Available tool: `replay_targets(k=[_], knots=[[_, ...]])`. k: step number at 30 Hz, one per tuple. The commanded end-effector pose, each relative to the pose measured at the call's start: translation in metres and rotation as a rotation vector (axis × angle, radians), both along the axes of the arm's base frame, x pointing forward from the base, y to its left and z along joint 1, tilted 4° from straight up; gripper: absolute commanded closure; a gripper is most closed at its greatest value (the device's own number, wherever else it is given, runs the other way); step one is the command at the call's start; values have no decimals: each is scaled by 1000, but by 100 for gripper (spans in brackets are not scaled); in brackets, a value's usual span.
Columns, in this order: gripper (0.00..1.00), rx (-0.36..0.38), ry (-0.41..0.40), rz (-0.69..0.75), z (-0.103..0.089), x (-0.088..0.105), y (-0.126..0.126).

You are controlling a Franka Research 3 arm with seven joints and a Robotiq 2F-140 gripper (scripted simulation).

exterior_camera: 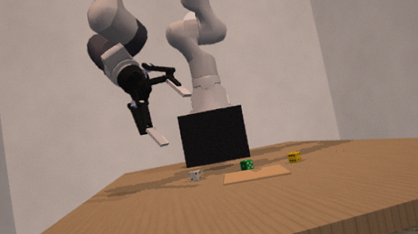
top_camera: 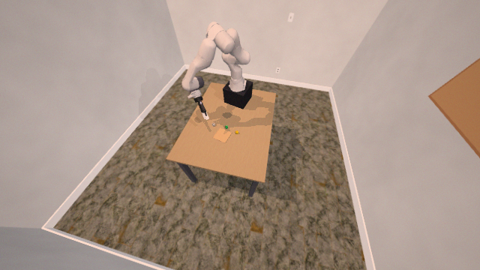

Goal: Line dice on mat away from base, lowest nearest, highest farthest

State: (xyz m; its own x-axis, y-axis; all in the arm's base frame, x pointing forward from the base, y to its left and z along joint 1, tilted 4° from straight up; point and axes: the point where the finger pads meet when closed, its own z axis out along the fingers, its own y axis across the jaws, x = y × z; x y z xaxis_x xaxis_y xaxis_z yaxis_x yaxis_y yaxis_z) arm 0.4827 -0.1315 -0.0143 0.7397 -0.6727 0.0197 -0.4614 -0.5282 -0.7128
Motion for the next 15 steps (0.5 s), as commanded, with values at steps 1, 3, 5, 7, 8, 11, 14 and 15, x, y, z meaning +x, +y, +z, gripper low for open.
replay_targets(k=[1,3,5,7,8,11,14,15], knots=[[0,-12,2,8,-2,-3,-1],[0,-127,32,118,-3,-11,2],[0,-127,32,118,-3,-11,2],[0,-127,32,118,-3,-11,2],[0,-127,32,118,-3,-11,2],[0,-127,32,118,-3,-11,2],[0,-127,32,118,-3,-11,2],[0,-127,32,118,-3,-11,2]])
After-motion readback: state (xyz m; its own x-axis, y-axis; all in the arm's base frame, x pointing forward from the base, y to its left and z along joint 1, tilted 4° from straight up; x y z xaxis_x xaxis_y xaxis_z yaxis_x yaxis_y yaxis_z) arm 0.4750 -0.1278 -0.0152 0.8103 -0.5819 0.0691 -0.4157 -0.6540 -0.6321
